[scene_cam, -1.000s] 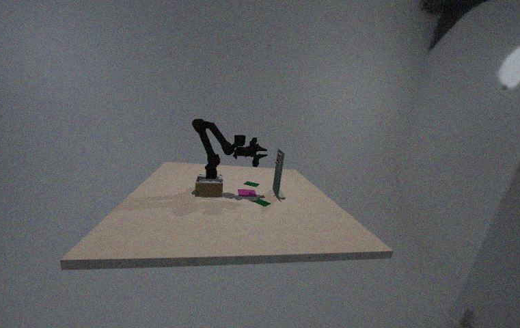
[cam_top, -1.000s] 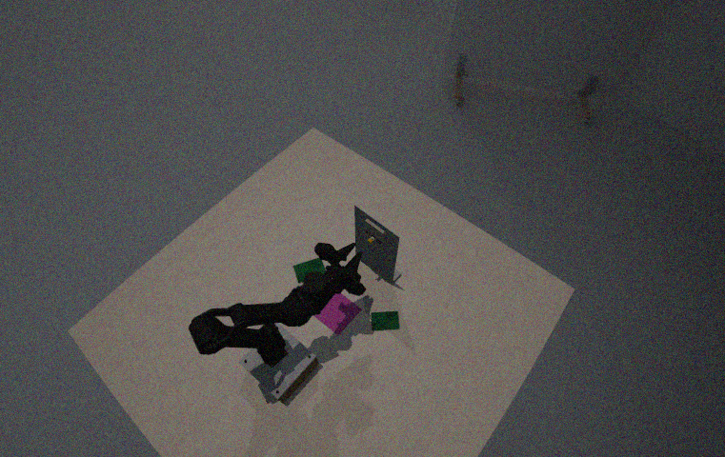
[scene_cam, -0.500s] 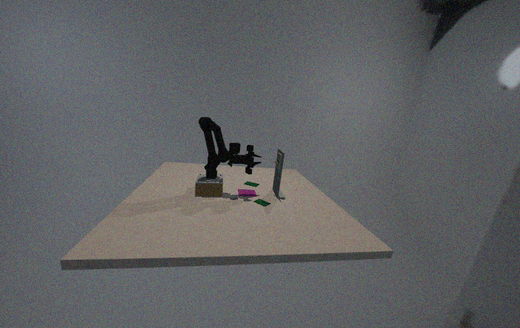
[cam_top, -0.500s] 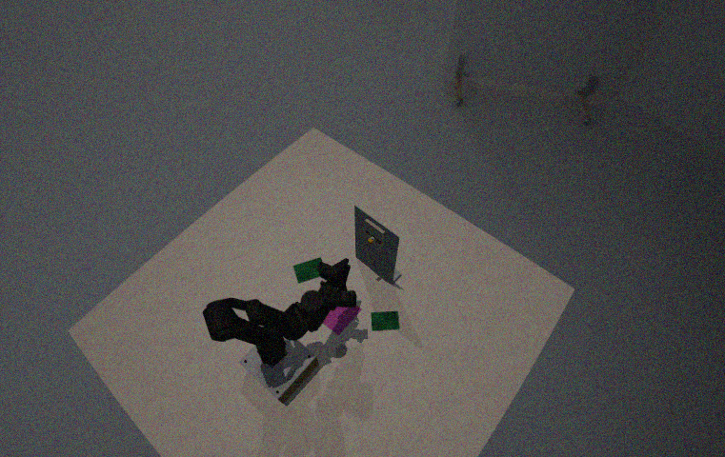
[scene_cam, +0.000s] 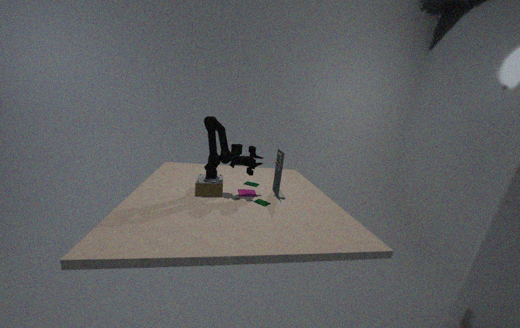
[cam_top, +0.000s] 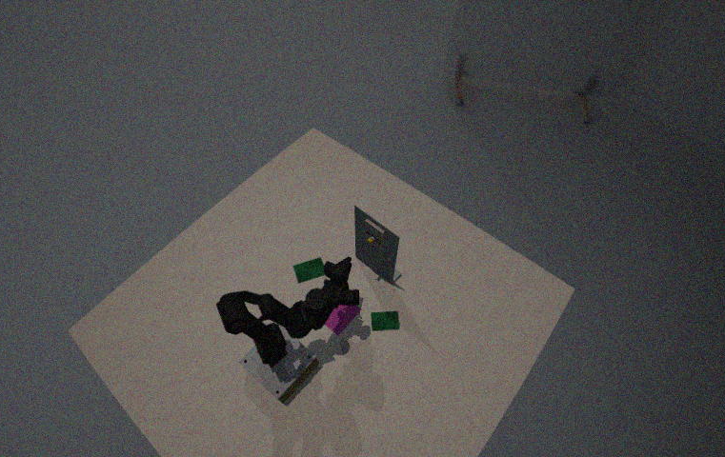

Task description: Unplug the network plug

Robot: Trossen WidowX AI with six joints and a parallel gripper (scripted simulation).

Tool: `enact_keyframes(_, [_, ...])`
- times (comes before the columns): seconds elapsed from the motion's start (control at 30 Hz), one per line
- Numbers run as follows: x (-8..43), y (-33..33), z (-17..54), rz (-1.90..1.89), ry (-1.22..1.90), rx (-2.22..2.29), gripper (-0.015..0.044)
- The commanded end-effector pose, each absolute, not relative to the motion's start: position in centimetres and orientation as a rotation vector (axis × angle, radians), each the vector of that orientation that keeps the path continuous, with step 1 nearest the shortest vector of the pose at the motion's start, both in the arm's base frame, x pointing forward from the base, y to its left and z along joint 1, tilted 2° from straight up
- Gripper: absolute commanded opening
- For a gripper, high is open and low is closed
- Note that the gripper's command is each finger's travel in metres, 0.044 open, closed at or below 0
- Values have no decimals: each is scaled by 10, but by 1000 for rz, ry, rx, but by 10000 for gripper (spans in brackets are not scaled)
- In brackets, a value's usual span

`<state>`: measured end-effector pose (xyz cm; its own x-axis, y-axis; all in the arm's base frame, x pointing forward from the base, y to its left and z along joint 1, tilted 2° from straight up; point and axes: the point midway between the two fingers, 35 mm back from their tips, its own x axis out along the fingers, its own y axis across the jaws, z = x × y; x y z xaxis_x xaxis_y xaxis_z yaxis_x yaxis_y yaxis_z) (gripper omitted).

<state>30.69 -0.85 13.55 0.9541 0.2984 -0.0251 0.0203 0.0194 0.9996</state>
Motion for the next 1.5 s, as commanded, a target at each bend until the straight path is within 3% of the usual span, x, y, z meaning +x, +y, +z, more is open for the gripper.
enact_keyframes(0.0, [321, -8, 136, 221, 253, 1545, 156])
enact_keyframes(1.47, [398, -4, 135, 227, 247, 1545, 156])
